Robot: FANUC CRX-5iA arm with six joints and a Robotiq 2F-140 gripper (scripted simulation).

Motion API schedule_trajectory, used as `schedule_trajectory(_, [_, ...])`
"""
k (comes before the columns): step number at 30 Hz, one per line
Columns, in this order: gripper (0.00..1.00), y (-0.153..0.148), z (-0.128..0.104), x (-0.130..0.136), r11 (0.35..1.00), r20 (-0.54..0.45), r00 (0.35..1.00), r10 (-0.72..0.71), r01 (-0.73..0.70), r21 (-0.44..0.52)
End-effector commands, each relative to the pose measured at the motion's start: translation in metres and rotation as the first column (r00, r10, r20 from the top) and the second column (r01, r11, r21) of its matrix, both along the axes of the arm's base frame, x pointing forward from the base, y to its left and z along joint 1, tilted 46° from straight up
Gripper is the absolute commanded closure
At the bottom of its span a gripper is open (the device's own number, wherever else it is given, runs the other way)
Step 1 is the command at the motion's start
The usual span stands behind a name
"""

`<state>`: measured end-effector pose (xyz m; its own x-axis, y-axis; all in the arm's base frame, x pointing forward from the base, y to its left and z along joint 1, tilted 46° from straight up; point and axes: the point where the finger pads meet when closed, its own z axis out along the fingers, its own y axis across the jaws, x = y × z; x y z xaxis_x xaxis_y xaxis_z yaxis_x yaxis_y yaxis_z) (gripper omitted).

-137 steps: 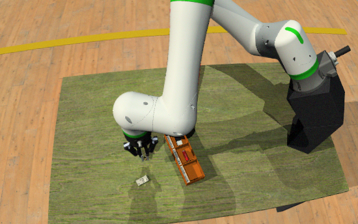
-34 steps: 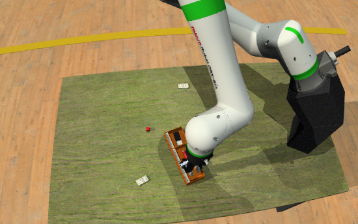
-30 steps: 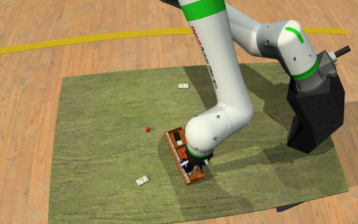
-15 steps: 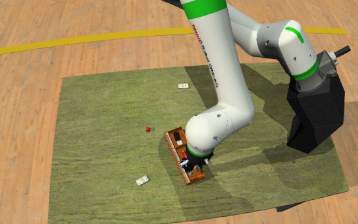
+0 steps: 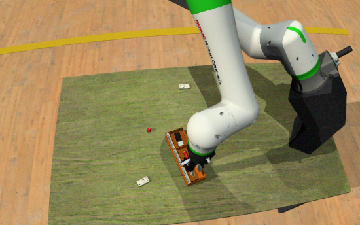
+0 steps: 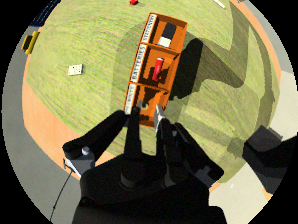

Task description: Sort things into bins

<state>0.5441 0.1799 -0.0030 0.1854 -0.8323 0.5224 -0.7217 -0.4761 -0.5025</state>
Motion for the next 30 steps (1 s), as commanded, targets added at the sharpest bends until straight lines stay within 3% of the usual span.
schedule_trajectory(1, [0.73, 0.002, 0.004, -0.004, 1.000, 0.000, 1.000, 0.000, 0.000, 0.000])
schedule_trajectory(4, [0.73, 0.006, 0.015, -0.014, 1.000, 0.000, 1.000, 0.000, 0.000, 0.000])
schedule_trajectory(14, [0.73, 0.006, 0.015, -0.014, 1.000, 0.000, 1.000, 0.000, 0.000, 0.000])
schedule_trajectory(15, [0.00, 0.007, 0.018, -0.017, 1.000, 0.000, 1.000, 0.000, 0.000, 0.000])
schedule_trajectory(30, [0.00, 0.022, 0.054, -0.051, 1.000, 0.000, 1.000, 0.000, 0.000, 0.000])
